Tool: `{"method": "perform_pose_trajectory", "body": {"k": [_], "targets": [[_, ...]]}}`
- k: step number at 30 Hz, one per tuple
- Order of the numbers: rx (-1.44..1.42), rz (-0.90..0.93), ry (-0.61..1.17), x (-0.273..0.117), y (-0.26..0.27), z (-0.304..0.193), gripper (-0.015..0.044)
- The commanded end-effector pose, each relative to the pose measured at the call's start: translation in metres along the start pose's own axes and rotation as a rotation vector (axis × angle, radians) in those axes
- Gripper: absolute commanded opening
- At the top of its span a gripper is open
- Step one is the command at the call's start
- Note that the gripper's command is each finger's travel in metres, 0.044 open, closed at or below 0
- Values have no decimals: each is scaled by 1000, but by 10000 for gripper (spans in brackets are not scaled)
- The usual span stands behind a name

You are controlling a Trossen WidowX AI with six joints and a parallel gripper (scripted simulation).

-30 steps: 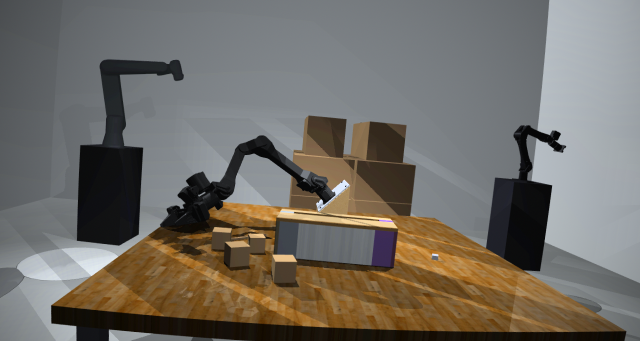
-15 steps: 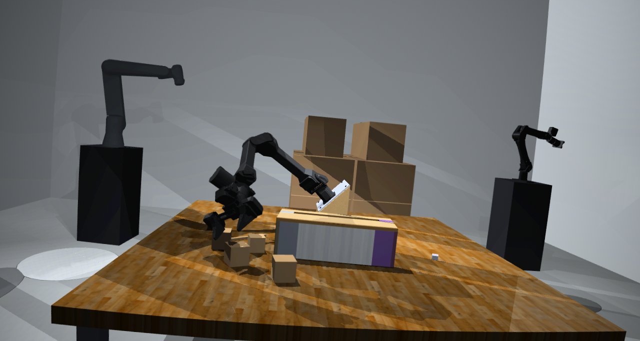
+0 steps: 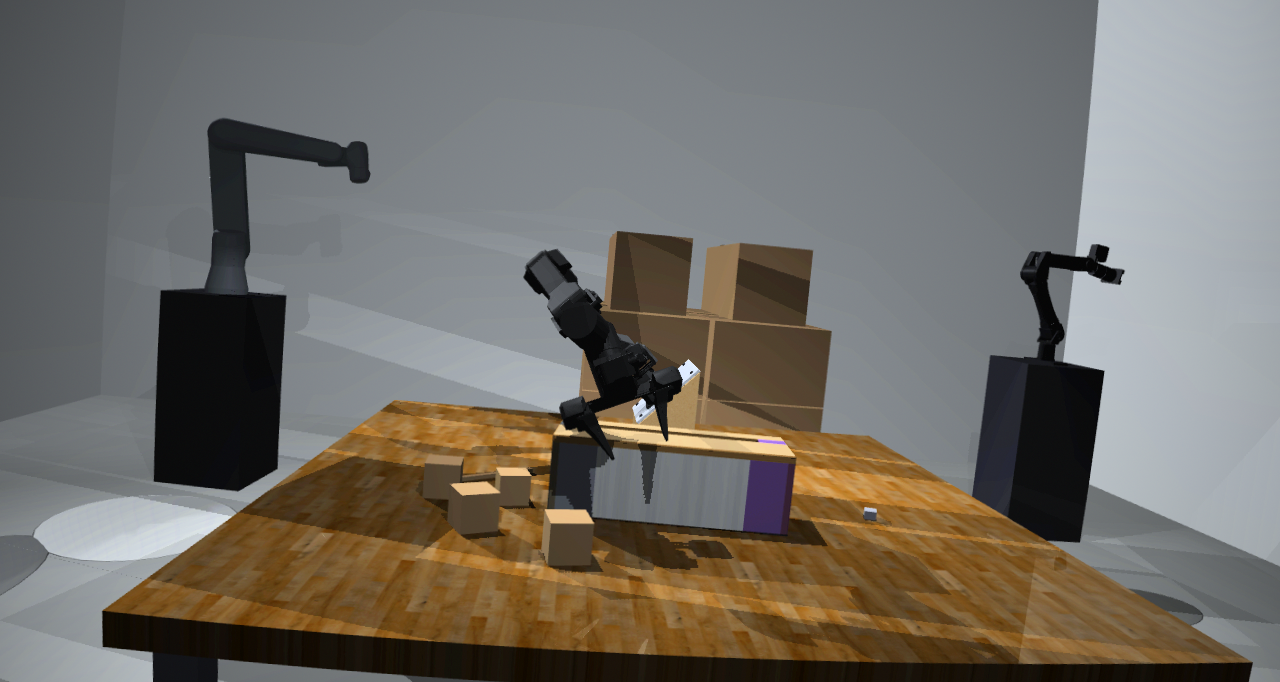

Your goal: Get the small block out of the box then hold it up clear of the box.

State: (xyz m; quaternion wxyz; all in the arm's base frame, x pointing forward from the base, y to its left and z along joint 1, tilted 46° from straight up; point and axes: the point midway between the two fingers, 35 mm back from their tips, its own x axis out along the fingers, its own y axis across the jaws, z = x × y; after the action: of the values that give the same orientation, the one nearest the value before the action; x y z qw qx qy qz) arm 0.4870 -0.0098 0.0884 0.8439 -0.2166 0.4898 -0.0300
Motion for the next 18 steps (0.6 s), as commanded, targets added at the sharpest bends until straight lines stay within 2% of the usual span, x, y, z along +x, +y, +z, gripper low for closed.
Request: {"method": "perform_pose_trajectory", "body": {"k": [1,5,10,16,18], "targets": [[-170,12,155,-4,54,-24,400],[-390,-1,325,-15,100,-57,400],[-795,-52,604,-28,147,-113,400],[-1371,-156,952,-52,175,-165,400],[-1447,-174,995,-56,178,-168,400]]}}
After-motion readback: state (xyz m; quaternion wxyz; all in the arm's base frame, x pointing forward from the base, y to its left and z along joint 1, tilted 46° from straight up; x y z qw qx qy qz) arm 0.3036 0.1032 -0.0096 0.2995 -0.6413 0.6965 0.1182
